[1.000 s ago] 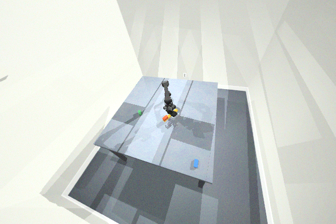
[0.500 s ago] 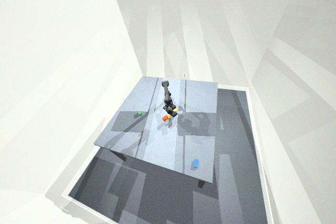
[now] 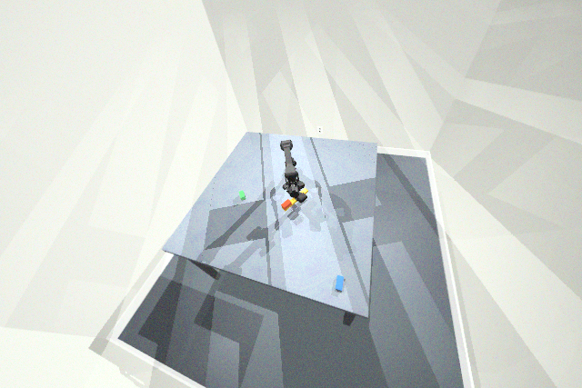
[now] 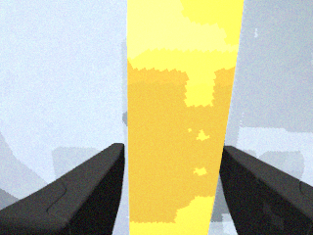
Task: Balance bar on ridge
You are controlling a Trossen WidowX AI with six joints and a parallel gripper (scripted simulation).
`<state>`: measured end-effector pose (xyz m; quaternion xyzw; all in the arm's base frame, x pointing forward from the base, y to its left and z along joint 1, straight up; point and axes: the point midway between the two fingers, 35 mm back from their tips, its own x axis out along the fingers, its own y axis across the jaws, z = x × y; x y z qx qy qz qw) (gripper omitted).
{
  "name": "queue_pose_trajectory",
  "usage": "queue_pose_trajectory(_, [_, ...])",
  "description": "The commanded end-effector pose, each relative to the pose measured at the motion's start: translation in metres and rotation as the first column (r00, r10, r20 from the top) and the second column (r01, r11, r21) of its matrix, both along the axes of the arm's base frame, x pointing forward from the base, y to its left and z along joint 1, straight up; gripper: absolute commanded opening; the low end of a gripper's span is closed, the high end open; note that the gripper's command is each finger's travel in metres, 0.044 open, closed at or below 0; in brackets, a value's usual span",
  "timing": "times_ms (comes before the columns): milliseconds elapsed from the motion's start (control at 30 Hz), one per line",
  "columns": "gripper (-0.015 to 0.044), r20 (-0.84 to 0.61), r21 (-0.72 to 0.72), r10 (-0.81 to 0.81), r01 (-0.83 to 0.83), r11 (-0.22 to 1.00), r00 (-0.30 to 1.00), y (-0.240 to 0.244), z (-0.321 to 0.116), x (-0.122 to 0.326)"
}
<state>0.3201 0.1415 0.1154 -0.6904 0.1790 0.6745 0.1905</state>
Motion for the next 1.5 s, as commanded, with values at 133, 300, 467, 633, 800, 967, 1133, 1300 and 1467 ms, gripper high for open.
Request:
queue_pose_trajectory(133, [0.0342, 0.000, 0.000, 0.000, 0.000, 1.000, 1.000, 0.000, 0.000, 0.000])
queue_pose_trajectory(300, [0.0440, 0.000, 0.000, 0.000, 0.000, 1.000, 1.000, 0.000, 0.000, 0.000])
queue_pose_trajectory(467, [0.0440, 0.010, 0.005, 0.000, 0.000, 1.000, 1.000, 0.001, 0.031, 0.003])
queue_pose_trajectory(633, [0.0440, 0.029, 0.013, 0.000, 0.000, 1.000, 1.000, -0.001, 0.092, -0.002])
queue_pose_trajectory(800, [0.0440, 0.032, 0.014, 0.000, 0.000, 1.000, 0.999, -0.002, 0.100, -0.004])
queue_pose_trajectory(967, [0.0440, 0.032, 0.014, 0.000, 0.000, 1.000, 0.999, -0.002, 0.100, -0.004])
queue_pose_trajectory(1133, [0.0440, 0.032, 0.014, 0.000, 0.000, 1.000, 0.999, -0.002, 0.100, -0.004])
queue_pose_trajectory(1300, [0.0440, 0.032, 0.014, 0.000, 0.000, 1.000, 0.999, -0.002, 0.100, -0.004])
queue_pose_trajectory(1467, [0.0440, 0.032, 0.014, 0.000, 0.000, 1.000, 0.999, -0.002, 0.100, -0.004])
